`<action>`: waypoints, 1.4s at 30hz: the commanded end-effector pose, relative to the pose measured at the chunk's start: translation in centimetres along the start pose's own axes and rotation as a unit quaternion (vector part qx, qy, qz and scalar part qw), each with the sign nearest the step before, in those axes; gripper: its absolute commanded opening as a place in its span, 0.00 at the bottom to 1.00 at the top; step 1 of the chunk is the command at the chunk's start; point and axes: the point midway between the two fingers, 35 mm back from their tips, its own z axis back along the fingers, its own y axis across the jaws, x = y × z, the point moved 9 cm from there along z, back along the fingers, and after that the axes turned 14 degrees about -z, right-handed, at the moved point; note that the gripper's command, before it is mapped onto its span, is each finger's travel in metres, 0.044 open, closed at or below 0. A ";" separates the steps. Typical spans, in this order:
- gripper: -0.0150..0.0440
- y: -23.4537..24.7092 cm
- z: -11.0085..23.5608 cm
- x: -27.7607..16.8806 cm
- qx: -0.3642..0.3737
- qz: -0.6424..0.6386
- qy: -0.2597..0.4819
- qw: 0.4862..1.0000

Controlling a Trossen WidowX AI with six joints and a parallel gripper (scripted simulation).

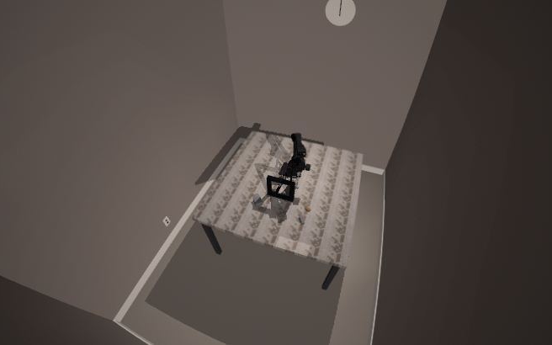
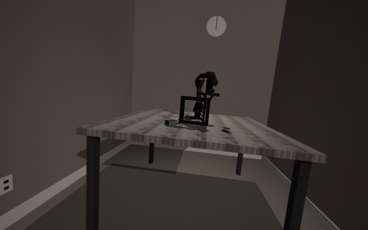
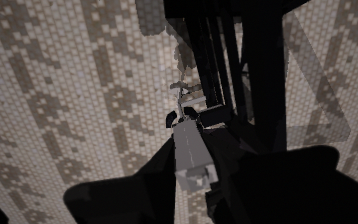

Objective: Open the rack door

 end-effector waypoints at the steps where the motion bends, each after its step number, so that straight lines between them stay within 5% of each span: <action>1: 0.28 0.9 0.0 0.0 0.001 -0.036 0.000 0.999; 30: 0.28 3.9 0.0 0.1 0.003 -0.130 0.001 0.992; 40: 0.73 3.9 0.0 0.1 0.003 -0.130 0.001 0.992; 42: 0.74 3.9 0.0 0.1 0.003 -0.130 0.000 0.992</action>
